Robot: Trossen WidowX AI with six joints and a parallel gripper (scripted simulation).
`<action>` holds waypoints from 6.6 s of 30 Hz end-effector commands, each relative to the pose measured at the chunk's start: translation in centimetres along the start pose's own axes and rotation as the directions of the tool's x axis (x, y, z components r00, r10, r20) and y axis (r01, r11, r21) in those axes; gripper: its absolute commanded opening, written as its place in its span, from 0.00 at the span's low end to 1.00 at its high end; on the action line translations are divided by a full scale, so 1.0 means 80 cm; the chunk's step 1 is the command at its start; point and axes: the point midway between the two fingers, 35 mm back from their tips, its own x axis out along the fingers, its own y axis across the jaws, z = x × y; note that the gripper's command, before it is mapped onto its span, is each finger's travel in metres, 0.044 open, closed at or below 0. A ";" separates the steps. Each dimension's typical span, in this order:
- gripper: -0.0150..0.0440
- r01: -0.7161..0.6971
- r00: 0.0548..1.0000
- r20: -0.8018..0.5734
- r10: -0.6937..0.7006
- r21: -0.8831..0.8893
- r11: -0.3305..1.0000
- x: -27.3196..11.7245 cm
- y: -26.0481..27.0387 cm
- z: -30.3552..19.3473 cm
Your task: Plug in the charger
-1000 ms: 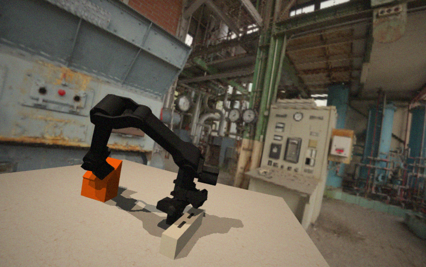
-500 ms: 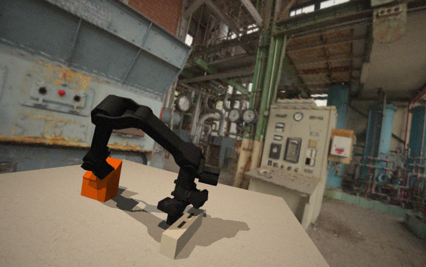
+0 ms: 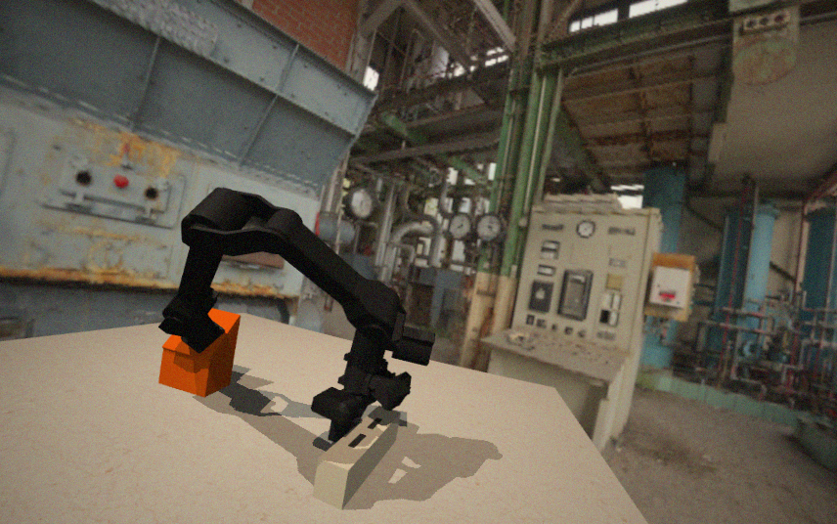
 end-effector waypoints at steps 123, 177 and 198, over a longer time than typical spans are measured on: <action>1.00 -0.005 1.000 0.021 0.005 0.019 1.000 0.001 0.000 -0.011; 1.00 -0.005 1.000 0.020 0.005 0.018 1.000 0.006 0.002 -0.070; 1.00 -0.008 0.836 0.545 -0.064 0.129 0.992 -0.082 0.005 -0.064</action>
